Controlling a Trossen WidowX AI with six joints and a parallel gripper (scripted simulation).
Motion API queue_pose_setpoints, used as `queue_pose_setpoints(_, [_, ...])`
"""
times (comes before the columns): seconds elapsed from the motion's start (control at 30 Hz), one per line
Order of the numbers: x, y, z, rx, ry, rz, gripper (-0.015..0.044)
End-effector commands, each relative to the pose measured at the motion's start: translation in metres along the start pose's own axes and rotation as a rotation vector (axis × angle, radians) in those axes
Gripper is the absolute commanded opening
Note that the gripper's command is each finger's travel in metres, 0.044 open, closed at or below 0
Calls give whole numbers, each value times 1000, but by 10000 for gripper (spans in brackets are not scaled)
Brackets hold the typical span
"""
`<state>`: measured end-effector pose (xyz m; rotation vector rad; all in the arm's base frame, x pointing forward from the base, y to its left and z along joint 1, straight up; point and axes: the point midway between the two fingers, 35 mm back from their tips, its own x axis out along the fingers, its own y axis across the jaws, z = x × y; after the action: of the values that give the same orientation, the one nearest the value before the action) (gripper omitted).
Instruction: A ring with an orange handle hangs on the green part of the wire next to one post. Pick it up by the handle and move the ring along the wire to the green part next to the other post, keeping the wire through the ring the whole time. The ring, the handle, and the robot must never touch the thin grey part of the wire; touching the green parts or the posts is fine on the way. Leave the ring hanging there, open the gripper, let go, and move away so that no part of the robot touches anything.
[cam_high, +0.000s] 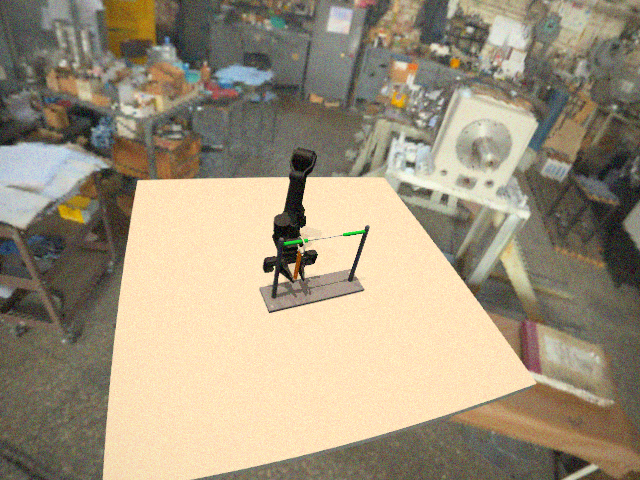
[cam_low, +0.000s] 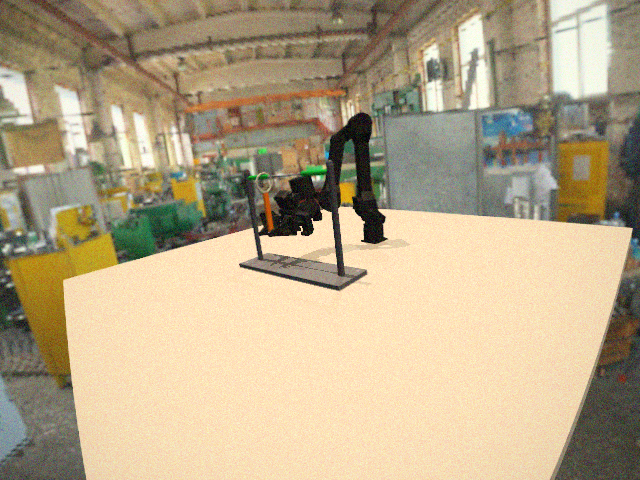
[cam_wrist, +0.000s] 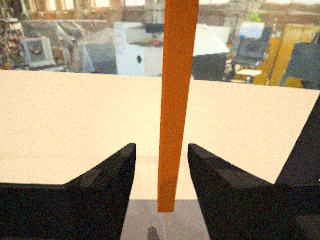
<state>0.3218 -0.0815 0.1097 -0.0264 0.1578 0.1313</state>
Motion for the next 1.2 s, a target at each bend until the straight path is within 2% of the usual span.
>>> queue_pose_setpoints(0.0, [3, -1, -1, 6, 1, -4, 160])
queue_pose_setpoints(0.77, [3, -1, -1, 6, 1, -4, 160])
queue_pose_setpoints(1.17, [3, 0, -1, 2, 2, 0, -150])
